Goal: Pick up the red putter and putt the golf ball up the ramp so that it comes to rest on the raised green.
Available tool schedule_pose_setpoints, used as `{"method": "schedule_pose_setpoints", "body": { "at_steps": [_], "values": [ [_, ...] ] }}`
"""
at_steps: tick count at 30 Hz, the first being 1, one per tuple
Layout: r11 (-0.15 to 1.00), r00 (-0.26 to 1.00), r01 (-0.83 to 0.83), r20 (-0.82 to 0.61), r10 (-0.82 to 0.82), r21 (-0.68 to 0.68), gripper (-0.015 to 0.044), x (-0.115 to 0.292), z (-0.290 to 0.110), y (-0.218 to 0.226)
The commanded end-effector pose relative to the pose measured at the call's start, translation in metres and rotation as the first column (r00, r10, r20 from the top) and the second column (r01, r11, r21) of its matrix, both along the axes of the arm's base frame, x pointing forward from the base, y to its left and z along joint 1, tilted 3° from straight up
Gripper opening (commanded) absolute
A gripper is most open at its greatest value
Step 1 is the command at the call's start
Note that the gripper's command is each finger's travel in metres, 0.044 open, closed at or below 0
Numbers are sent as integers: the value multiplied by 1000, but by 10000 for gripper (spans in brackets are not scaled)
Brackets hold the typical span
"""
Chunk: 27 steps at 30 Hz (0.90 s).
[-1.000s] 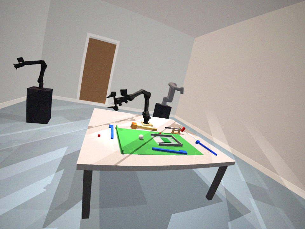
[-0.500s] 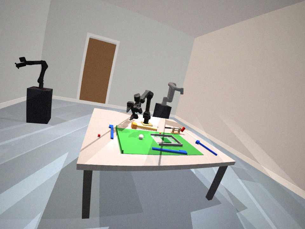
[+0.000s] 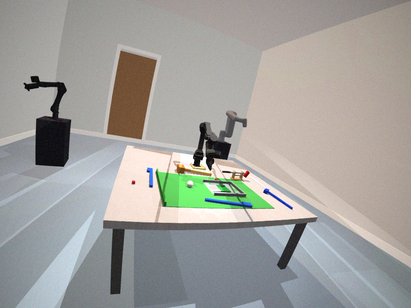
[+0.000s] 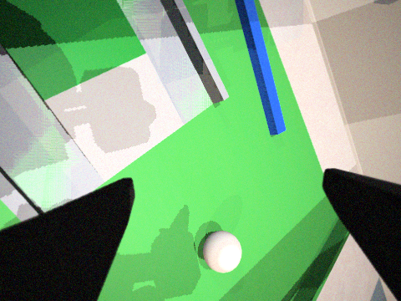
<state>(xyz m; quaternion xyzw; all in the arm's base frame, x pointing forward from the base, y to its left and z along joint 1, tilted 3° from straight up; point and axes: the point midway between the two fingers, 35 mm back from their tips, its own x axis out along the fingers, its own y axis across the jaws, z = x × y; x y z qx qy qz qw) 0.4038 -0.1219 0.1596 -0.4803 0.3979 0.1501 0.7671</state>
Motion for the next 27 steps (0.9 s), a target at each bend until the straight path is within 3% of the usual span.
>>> {"method": "schedule_pose_setpoints", "body": {
  "at_steps": [1, 9, 15, 27],
  "values": [
    [992, 990, -105, -82, 111, 67, 440, -6, -13, 56],
    [917, 870, -324, -308, 385, 232, 440, -55, -36, 184],
    [834, 675, -437, -490, 552, 336, 440, -125, -45, 258],
    [825, 648, -447, -511, 565, 346, 440, -133, -67, 262]
  ]
}}
